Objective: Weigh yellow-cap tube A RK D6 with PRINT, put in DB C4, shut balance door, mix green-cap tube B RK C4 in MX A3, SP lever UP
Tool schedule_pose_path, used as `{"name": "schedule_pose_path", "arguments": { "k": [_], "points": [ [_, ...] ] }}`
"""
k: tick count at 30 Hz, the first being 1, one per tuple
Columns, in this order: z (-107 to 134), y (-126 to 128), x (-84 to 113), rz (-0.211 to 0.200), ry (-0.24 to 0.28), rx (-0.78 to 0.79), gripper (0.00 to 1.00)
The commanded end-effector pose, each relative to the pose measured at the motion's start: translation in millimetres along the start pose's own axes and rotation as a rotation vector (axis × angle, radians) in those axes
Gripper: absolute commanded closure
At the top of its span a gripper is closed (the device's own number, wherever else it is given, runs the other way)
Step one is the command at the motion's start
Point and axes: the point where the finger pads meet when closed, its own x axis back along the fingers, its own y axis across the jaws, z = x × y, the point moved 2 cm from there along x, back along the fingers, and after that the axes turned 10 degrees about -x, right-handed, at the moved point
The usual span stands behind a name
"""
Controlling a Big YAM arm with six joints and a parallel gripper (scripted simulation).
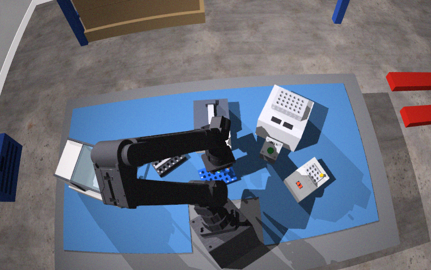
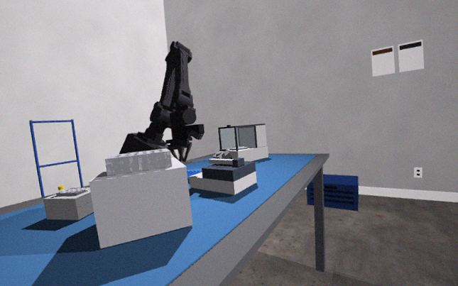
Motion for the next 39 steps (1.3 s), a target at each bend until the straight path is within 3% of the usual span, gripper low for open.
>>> {"name": "schedule_pose_path", "arguments": {
  "k": [1,13,39],
  "points": [
    [-1.1,1.0,-8.3,-0.002,-0.003,-0.010,0.64],
    [-3.3,0.9,-24.2,-0.001,-0.007,-0.009,0.64],
    [-9.2,-1.9,-20.1,0.005,-0.020,-0.004,0.64]
  ]
}}
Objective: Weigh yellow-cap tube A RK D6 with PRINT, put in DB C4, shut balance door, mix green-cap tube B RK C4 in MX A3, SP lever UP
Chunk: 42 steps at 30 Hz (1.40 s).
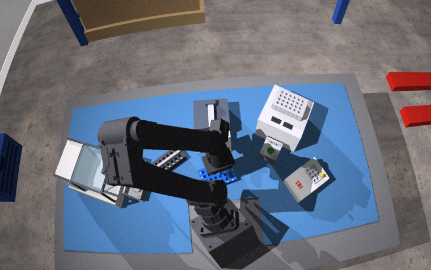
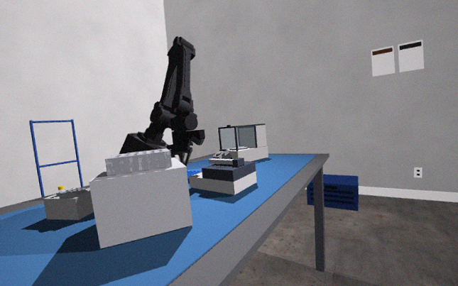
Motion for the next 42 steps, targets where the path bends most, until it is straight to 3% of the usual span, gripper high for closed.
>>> {"name": "schedule_pose_path", "arguments": {
  "k": [1,42],
  "points": [
    [-8.4,-2.0,1.4,0.008,-0.022,-0.002,0.64],
    [-2.9,1.0,-15.1,0.000,-0.010,-0.007,0.64]
  ]
}}
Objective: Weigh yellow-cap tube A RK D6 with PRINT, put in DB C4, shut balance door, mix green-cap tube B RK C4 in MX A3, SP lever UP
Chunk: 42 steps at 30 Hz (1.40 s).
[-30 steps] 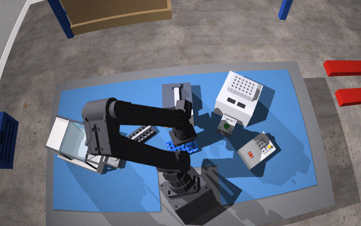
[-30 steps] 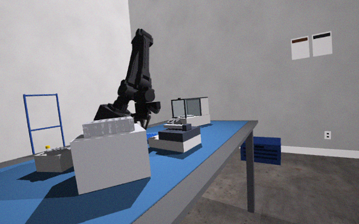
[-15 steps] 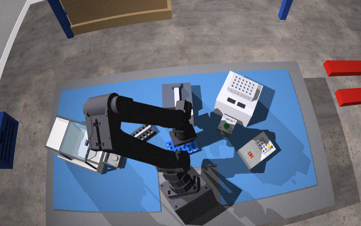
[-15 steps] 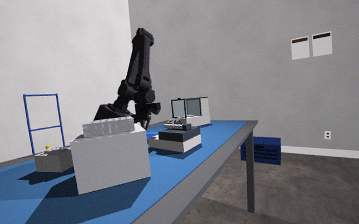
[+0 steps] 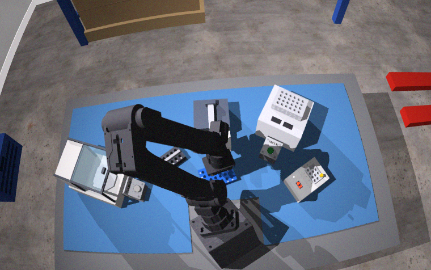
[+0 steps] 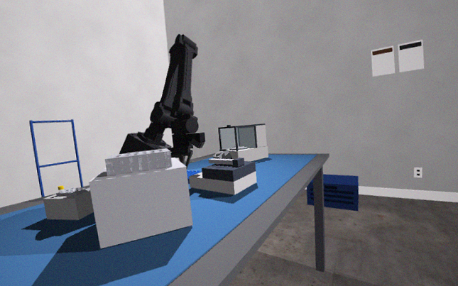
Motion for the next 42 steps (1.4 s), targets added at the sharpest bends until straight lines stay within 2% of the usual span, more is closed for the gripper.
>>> {"name": "schedule_pose_path", "arguments": {
  "k": [1,17,18,42],
  "points": [
    [-1.6,1.7,-3.6,-0.002,-0.005,-0.002,0.64],
    [-0.8,1.9,-10.8,-0.002,-0.004,-0.003,0.64],
    [-6.1,-1.0,-7.3,0.004,-0.016,0.001,0.64],
    [-6.1,-1.0,-7.4,0.004,-0.016,0.001,0.64]
  ]
}}
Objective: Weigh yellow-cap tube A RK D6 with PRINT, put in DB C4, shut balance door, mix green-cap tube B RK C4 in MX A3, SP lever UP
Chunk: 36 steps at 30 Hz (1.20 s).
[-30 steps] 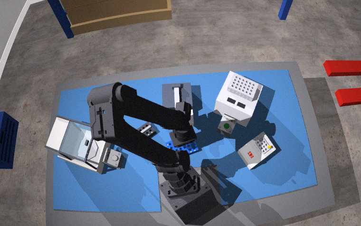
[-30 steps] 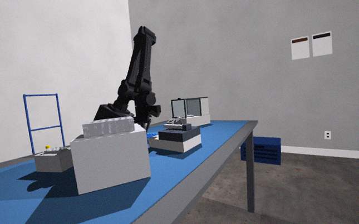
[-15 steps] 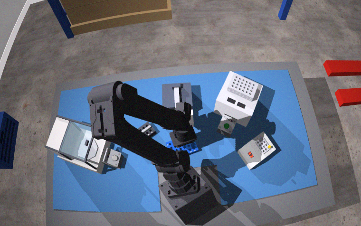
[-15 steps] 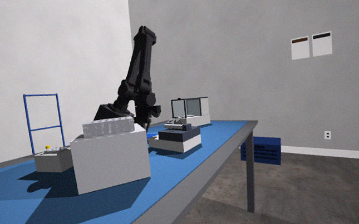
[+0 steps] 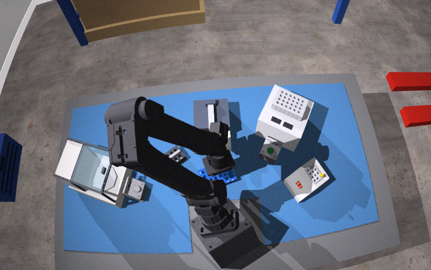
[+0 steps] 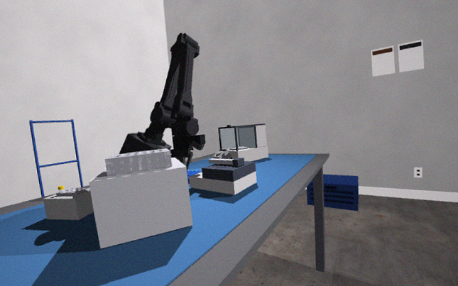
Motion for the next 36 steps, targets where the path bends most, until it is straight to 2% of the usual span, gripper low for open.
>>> {"name": "schedule_pose_path", "arguments": {
  "k": [1,18,19,36],
  "points": [
    [-5.8,-1.0,0.2,0.004,-0.015,0.001,0.64],
    [-5.8,-1.0,0.2,0.004,-0.015,0.001,0.64],
    [-5.8,-1.0,0.2,0.004,-0.015,0.001,0.91],
    [-5.6,0.1,0.2,0.004,-0.015,0.001,0.91]
  ]
}}
